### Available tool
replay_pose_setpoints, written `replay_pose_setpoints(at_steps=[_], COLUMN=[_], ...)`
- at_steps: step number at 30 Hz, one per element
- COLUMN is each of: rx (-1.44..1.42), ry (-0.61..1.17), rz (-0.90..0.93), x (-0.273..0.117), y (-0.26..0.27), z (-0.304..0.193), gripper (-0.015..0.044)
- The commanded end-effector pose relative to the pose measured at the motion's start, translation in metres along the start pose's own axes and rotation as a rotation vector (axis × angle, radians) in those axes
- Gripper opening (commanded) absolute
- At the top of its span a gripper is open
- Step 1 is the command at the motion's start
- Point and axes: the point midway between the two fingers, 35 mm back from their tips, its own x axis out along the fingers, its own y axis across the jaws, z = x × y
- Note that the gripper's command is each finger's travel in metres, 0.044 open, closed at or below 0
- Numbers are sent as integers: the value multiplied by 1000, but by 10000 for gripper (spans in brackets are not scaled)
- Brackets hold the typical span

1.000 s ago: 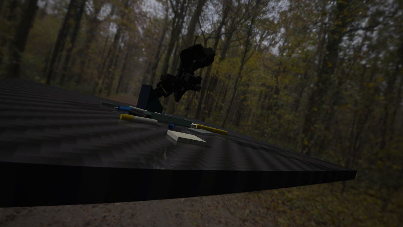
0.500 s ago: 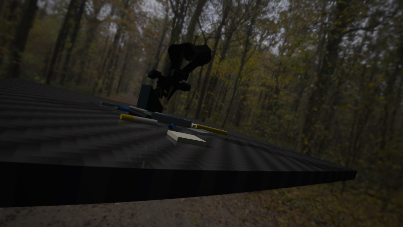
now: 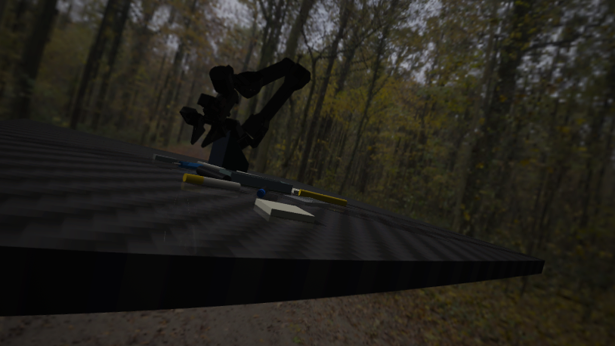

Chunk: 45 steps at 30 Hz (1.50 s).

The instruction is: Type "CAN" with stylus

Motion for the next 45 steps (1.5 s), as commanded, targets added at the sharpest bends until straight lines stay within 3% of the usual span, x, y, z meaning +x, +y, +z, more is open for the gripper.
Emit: replay_pose_setpoints(at_steps=[1, 45], rx=[107, 107], ry=[-49, -48], rz=[-20, -19], x=[3, 23], y=[-17, -16], z=[-3, -16], gripper=[150, 150])
